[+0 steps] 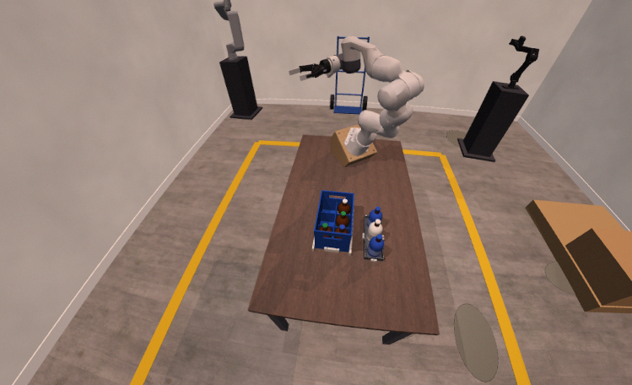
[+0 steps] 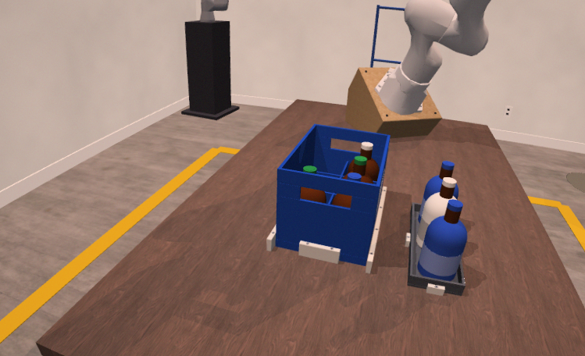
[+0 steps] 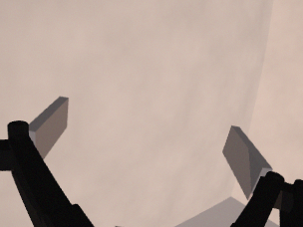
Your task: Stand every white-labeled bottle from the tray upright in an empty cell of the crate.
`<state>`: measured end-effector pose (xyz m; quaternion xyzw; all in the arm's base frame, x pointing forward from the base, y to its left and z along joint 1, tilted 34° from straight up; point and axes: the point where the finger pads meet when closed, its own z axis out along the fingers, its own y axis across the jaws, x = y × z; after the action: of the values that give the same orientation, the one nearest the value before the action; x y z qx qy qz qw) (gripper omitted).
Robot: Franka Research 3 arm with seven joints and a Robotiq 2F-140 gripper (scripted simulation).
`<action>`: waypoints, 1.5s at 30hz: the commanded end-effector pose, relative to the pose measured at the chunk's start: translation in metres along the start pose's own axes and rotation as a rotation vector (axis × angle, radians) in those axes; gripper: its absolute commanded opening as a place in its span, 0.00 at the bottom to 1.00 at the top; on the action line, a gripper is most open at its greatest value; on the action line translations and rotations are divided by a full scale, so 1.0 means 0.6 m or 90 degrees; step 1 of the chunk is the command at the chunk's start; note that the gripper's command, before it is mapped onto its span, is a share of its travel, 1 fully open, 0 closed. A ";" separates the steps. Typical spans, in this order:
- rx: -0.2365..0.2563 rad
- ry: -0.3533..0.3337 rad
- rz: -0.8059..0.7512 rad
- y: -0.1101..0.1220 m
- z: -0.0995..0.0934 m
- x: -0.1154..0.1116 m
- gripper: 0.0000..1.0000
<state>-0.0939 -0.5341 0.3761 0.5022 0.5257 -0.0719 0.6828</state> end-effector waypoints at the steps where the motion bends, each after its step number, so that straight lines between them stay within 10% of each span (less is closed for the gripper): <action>1: -0.032 0.040 0.020 0.046 0.044 0.003 1.00; 5: -0.080 0.132 0.021 0.139 0.128 0.027 1.00; 16: -0.105 0.192 0.021 0.200 0.175 0.051 1.00; 17: -0.129 0.260 0.020 0.269 0.222 0.085 1.00; 23: -0.129 0.260 0.020 0.269 0.222 0.085 1.00; 24: -0.148 0.334 0.019 0.344 0.264 0.130 1.00; 31: -0.148 0.334 0.019 0.344 0.264 0.130 1.00; 32: -0.162 0.413 0.015 0.422 0.300 0.185 1.00; 39: -0.162 0.413 0.015 0.422 0.300 0.185 1.00; 40: -0.168 0.494 0.010 0.499 0.326 0.249 1.00; 45: -0.168 0.494 0.010 0.499 0.326 0.249 1.00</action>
<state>0.2809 -0.4774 0.4296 0.3745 0.7584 0.1691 0.5059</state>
